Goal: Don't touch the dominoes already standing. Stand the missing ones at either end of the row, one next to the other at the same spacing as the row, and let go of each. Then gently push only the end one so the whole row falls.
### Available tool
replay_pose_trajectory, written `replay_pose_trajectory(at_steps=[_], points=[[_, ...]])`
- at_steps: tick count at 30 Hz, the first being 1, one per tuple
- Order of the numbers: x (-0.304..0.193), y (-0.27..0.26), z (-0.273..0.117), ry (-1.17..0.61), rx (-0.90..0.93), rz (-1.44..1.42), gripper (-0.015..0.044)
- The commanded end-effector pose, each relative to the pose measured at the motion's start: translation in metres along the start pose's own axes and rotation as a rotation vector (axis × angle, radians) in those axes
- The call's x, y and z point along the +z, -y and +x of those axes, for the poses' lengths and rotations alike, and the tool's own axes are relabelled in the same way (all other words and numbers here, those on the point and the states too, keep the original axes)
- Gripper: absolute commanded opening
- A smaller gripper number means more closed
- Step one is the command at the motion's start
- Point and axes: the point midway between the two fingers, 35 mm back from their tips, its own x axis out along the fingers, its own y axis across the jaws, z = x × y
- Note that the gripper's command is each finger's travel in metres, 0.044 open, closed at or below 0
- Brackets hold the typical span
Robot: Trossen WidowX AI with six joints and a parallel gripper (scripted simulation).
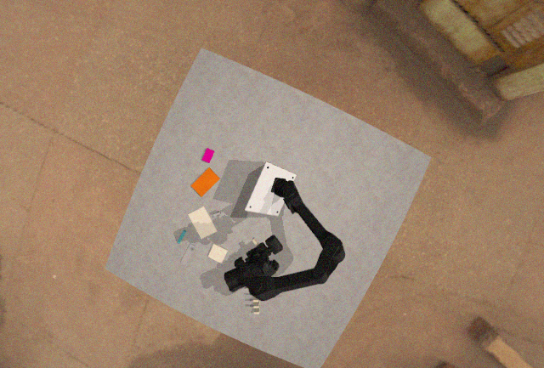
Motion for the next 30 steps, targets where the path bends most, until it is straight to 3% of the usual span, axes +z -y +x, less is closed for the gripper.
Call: replay_pose_trajectory(at_steps=[1,6,16,30], points=[[0.045,-0.011,-0.003,-0.008,-0.014,0.170,0.0024],[0.105,-0.043,-0.003,-0.004,-0.017,0.463,0.0024],[0.166,-0.103,-0.004,0.017,0.013,0.818,0.0024],[0.166,-0.106,0.002,0.004,-0.027,0.817,0.0024]])
